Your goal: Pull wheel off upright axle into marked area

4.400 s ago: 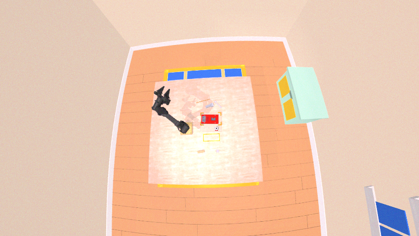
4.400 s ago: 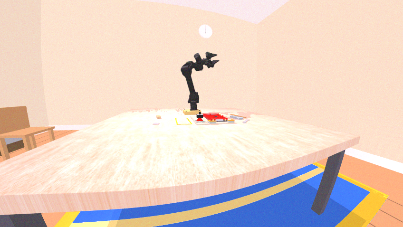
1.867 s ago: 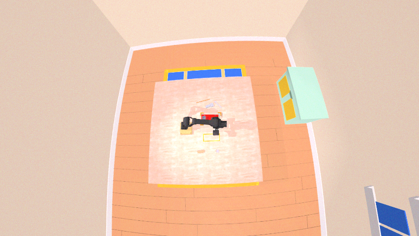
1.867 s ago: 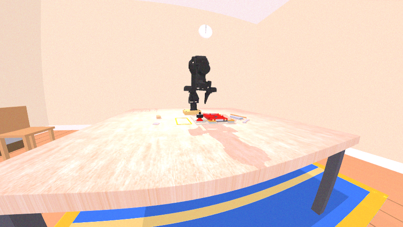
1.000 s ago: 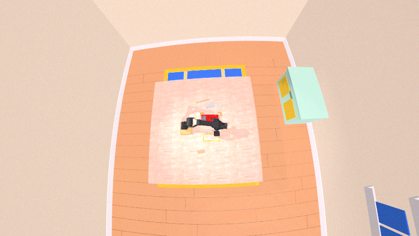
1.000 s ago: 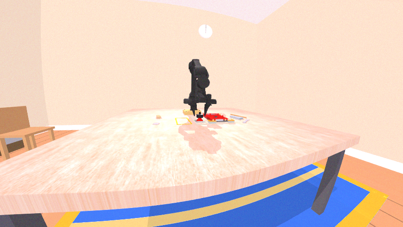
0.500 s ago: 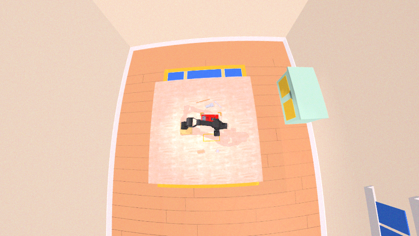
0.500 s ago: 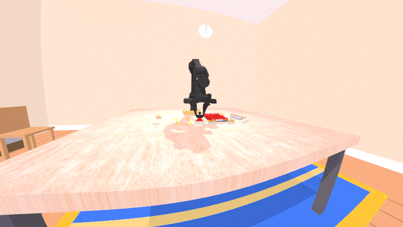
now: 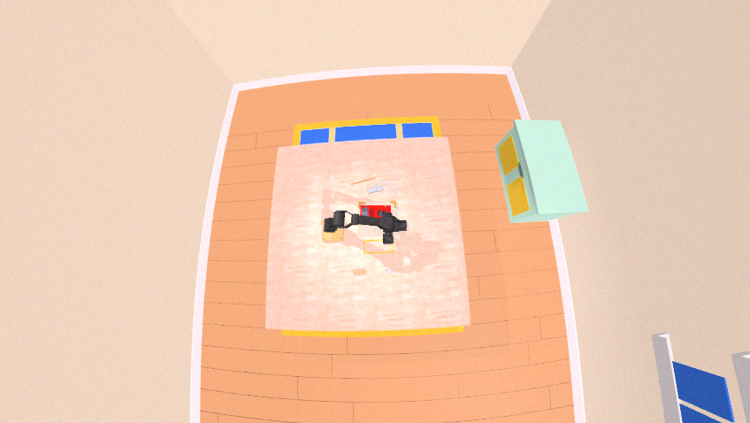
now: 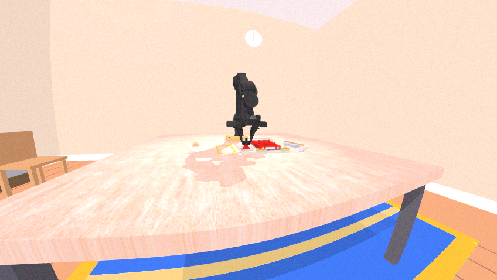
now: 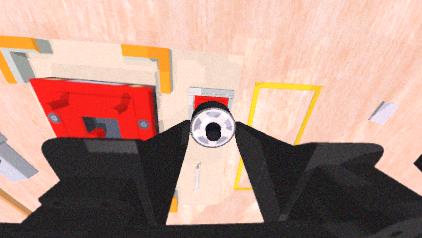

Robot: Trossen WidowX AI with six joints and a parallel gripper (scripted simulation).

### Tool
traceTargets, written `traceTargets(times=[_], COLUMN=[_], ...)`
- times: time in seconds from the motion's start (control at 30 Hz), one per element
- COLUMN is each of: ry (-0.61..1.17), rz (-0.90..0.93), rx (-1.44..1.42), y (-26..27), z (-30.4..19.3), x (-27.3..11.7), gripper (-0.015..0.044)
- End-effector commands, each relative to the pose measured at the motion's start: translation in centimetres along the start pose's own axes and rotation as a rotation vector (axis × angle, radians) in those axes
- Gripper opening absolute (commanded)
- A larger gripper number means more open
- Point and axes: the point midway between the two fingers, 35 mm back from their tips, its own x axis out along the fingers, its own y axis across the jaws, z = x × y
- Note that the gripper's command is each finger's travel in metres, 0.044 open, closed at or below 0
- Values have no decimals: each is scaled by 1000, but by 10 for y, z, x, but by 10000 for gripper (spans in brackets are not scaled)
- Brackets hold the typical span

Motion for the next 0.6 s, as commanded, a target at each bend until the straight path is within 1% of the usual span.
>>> traceTargets(times=[0.0, 0.57], ry=[-2, -3], rz=[0, 1], rx=[0, -1], y=[0, 0], z=[1, 1], x=[-3, -8], gripper=[0, 0])
